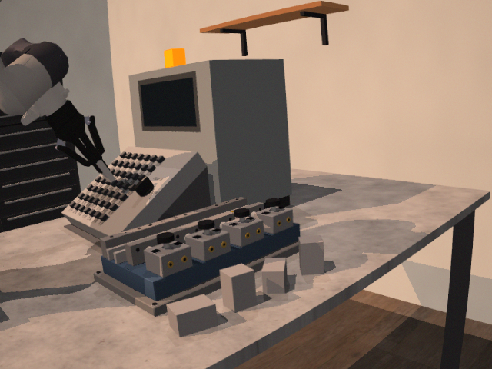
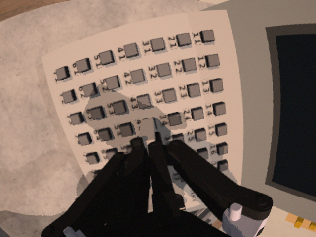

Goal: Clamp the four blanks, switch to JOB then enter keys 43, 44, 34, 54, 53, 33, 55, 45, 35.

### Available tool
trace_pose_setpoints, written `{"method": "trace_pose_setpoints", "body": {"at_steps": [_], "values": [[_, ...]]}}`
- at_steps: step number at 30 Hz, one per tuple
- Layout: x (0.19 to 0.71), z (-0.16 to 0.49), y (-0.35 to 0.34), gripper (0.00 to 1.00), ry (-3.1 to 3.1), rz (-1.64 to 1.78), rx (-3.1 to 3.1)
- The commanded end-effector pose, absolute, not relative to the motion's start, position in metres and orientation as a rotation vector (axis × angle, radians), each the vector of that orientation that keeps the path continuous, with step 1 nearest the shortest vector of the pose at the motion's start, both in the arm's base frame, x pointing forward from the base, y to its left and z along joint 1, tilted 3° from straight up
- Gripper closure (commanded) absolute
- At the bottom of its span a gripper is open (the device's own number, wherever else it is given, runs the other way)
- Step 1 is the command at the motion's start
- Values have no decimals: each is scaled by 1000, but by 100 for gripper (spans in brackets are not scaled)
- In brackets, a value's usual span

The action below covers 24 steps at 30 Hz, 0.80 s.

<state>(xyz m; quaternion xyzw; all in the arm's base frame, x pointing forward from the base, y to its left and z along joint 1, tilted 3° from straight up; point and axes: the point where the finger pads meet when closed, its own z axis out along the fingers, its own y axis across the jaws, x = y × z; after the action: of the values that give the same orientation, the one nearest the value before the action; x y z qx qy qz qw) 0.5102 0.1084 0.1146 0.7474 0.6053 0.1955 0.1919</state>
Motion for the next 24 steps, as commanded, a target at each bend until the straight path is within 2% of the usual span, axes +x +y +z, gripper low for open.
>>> {"method": "trace_pose_setpoints", "body": {"at_steps": [1, 24], "values": [[512, 114, 109, 100, 1708, 551, 2091], [517, 105, 109, 100, 1708, 551, 2091]]}}
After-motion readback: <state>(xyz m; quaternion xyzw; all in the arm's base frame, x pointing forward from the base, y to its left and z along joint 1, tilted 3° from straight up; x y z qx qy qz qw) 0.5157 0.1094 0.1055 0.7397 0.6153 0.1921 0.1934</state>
